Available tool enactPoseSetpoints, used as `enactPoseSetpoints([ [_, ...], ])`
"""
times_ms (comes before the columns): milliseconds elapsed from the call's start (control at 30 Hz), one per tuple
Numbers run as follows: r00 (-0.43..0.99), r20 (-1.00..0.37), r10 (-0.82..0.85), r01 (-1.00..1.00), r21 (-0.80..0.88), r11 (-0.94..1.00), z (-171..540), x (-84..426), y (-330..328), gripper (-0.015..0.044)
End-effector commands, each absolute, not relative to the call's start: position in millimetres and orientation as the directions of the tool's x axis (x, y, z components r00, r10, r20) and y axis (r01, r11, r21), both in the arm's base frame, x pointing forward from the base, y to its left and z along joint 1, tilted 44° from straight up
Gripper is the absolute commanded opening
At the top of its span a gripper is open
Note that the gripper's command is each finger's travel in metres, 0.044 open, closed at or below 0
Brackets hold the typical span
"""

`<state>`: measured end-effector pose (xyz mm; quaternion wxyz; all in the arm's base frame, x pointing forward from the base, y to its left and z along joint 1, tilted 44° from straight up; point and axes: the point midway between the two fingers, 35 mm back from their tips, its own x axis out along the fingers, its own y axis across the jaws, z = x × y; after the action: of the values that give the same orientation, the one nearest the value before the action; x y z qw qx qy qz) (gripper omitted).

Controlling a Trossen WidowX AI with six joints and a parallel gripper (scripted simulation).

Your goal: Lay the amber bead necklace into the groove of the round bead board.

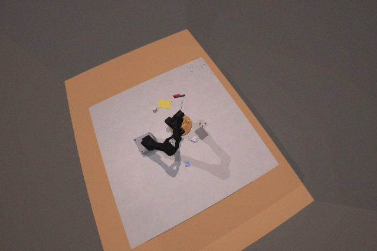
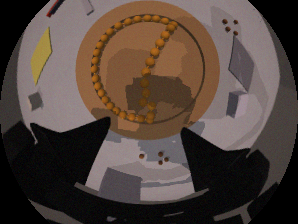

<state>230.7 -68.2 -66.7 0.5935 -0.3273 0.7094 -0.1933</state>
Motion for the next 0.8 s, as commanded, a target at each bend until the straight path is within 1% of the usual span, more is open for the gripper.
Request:
enactPoseSetpoints([
  [0,-0.081,-0.719,-0.691,-0.229,-0.661,0.715,-66,232,-67,0.044],
  [567,-0.081,-0.719,-0.691,-0.229,-0.661,0.715,-66,232,-67,0.044],
  [633,-0.081,-0.719,-0.69,-0.215,-0.664,0.716,-66,237,-66,0.0387],
  [767,-0.079,-0.719,-0.69,-0.131,-0.679,0.723,-66,267,-59,0.0282],
])
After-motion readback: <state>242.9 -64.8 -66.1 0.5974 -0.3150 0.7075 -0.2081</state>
